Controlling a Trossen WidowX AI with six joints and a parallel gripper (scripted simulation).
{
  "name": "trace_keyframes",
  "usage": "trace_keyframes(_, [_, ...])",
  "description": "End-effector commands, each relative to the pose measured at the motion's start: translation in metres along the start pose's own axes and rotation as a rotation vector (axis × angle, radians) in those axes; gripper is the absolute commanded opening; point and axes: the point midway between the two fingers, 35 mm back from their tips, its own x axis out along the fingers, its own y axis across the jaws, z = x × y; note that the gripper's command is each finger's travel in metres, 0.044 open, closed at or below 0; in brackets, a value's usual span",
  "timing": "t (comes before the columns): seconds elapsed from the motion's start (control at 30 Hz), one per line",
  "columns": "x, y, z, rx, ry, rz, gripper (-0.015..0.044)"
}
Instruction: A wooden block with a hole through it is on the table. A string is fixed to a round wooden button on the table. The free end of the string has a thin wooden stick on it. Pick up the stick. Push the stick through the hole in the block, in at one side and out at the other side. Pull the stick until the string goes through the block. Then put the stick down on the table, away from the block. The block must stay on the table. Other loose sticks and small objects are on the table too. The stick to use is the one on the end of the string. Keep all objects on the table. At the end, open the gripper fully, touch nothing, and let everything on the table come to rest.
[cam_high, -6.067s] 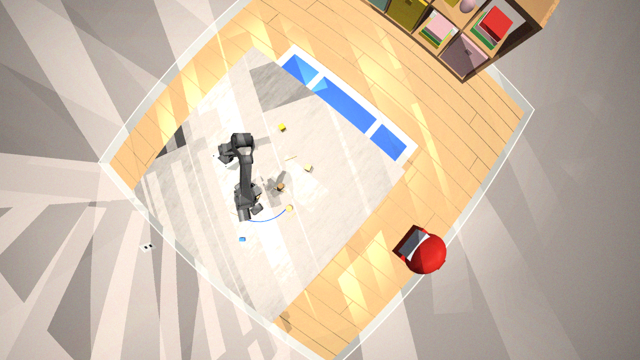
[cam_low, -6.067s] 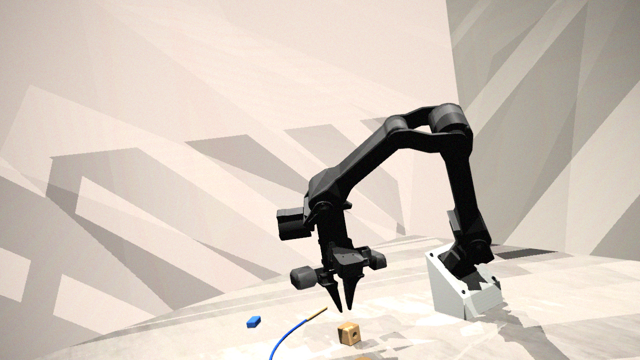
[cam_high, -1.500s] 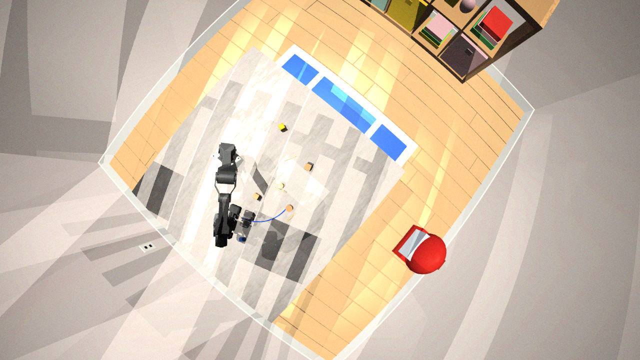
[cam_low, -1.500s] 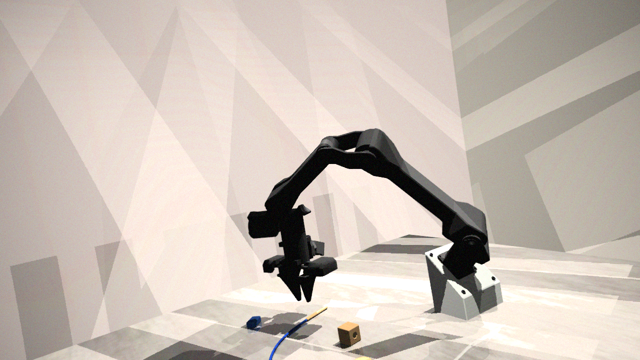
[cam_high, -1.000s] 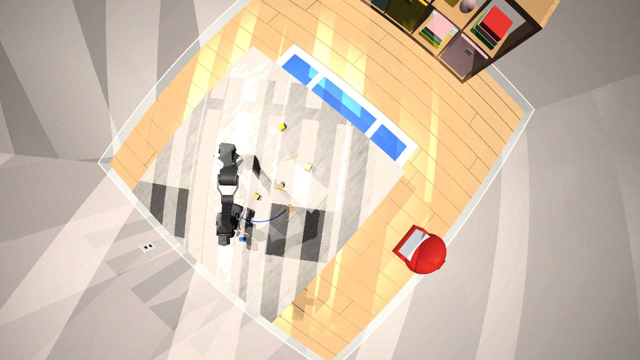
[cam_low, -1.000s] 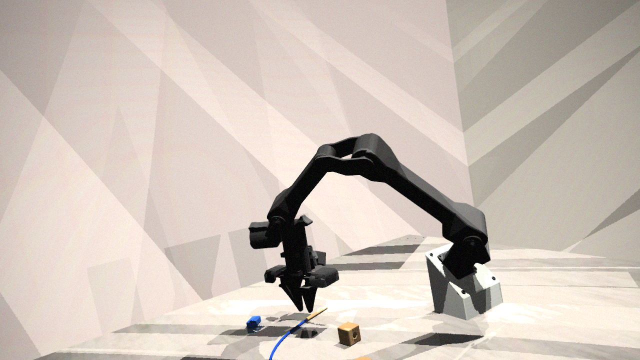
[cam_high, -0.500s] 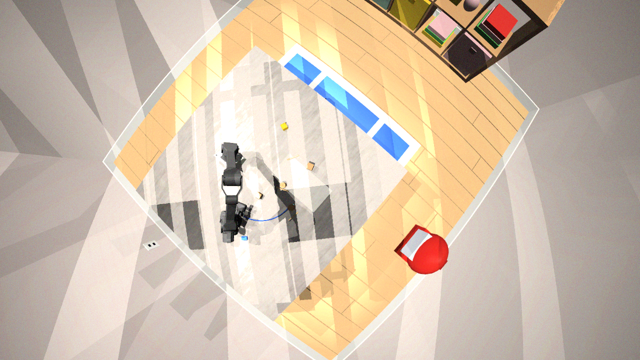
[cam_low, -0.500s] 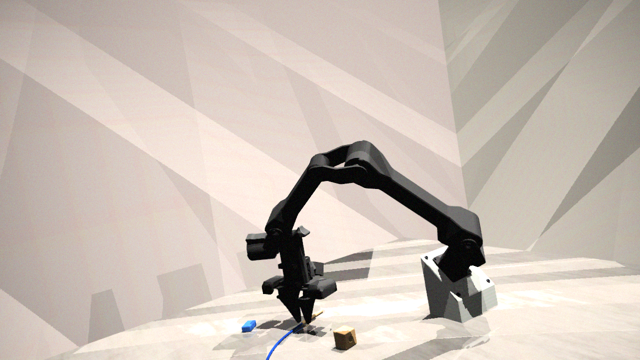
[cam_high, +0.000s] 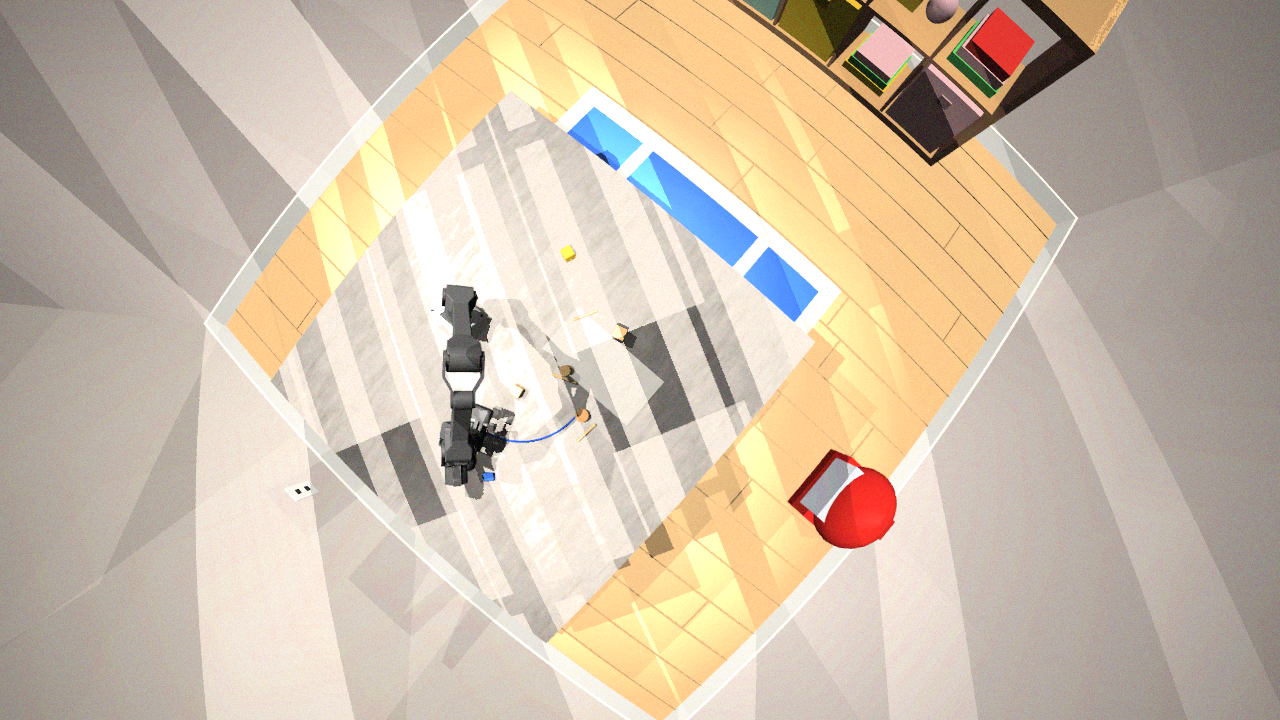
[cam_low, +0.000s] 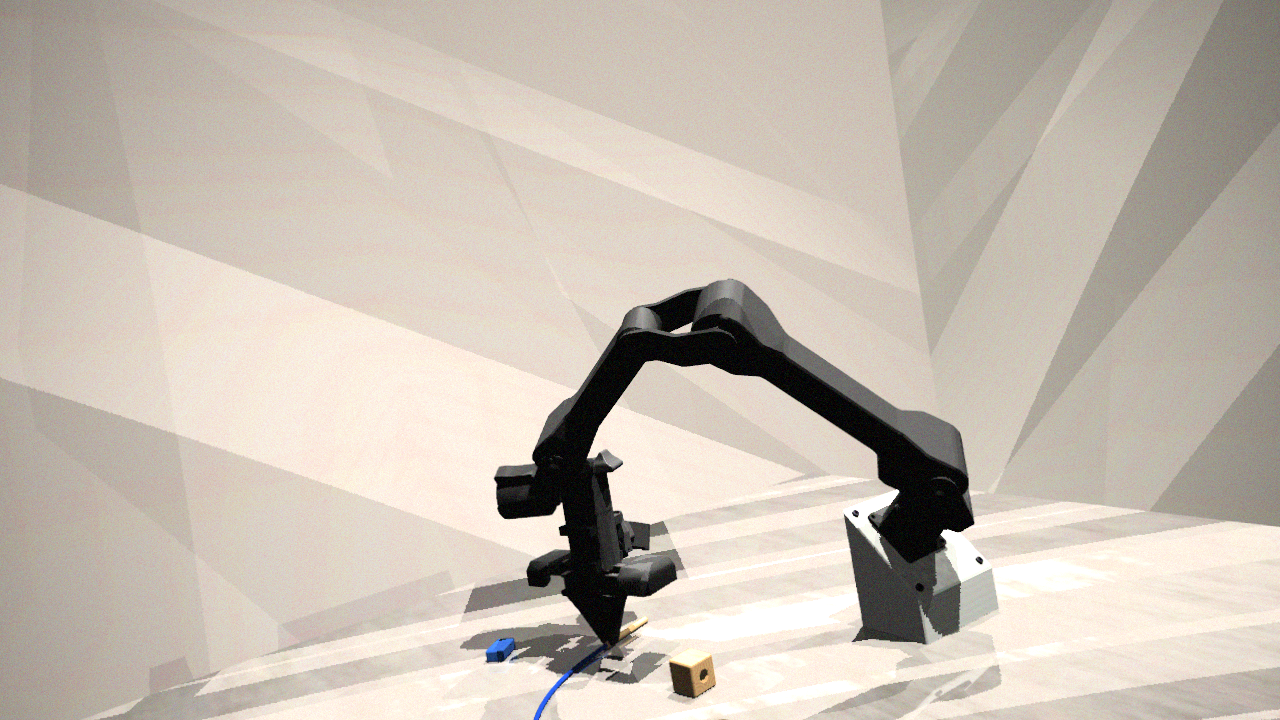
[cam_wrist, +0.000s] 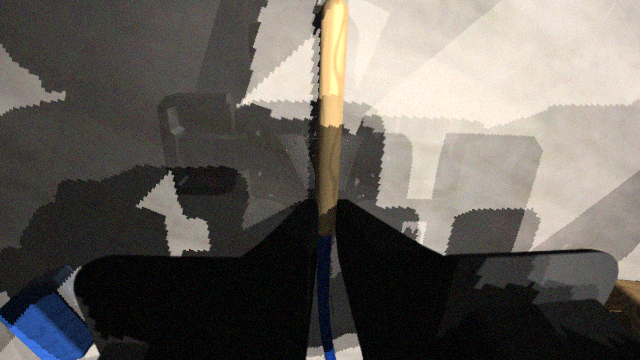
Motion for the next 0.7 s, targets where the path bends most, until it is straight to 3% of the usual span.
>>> trace_keyframes(0.0, [-0.002, 0.000, 0.000, 0.000, 0.000, 0.001, 0.0000])
trace_keyframes(0.67, [-0.028, 0.002, -0.001, 0.000, -0.001, 0.002, 0.0000])
